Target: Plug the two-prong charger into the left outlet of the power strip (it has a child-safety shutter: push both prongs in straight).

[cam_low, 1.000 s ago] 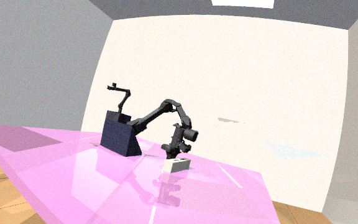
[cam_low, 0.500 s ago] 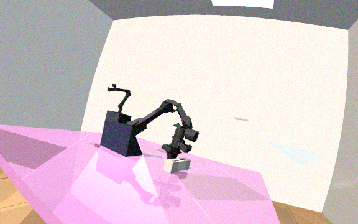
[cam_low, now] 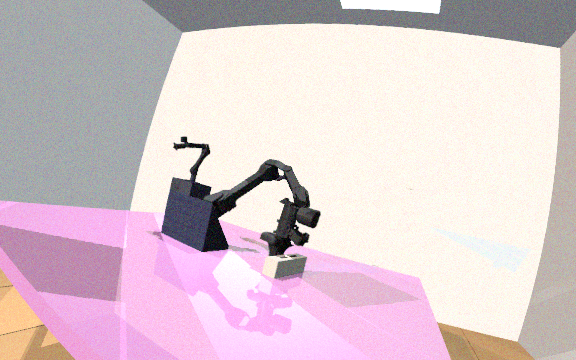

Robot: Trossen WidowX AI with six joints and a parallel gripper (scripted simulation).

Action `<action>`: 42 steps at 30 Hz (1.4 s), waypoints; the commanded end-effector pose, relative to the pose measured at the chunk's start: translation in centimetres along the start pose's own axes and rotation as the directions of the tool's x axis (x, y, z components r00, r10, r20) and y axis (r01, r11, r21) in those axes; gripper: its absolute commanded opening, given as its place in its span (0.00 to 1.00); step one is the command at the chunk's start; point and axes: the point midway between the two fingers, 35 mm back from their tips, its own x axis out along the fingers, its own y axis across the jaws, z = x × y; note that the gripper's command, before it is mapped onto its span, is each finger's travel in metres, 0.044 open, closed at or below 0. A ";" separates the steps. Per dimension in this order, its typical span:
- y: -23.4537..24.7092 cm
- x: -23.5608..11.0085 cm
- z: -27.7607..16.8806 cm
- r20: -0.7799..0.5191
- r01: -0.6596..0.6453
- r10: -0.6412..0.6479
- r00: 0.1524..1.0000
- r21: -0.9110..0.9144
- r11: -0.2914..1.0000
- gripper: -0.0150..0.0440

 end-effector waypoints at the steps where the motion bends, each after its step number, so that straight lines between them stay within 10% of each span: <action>1: 0.1 0.0 0.0 0.000 -0.006 0.006 1.000 0.004 1.000 0.25; 42: 0.1 0.0 0.4 0.000 -0.006 0.006 1.000 0.004 1.000 0.25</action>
